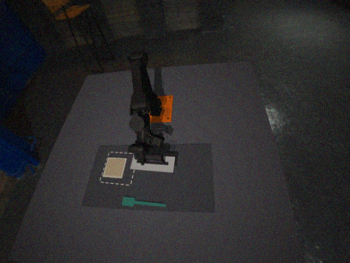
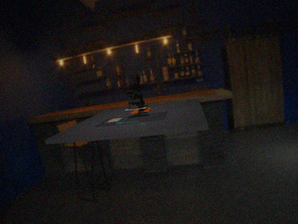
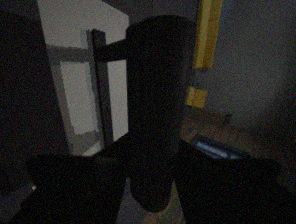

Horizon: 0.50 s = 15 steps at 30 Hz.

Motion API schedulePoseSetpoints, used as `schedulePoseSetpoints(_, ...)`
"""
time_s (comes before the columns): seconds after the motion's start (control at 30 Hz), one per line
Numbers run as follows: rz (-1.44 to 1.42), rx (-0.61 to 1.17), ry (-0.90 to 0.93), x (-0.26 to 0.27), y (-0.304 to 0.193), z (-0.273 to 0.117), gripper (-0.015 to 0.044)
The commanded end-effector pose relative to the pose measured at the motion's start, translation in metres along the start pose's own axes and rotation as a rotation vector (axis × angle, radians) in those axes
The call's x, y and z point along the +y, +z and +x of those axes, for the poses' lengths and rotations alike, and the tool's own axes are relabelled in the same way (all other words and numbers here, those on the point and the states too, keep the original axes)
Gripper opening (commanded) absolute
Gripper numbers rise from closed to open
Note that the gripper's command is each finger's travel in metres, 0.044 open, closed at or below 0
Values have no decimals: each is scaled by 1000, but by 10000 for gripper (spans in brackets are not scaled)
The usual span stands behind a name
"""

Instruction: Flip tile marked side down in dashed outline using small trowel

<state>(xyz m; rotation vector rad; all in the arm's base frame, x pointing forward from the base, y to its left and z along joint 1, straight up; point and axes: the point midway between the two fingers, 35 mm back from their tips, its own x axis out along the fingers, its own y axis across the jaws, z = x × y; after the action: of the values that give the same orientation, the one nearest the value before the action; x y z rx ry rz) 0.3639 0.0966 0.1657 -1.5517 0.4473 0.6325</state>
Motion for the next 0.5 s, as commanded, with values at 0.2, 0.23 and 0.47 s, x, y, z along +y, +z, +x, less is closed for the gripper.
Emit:
schedulePoseSetpoints(0.2,9,3,-19,-7,0,-2,0)
schedulePoseSetpoints(0.23,9,3,-19,-7,0,-2,0)
schedulePoseSetpoints(0.47,9,3,-19,-7,0,-2,0)
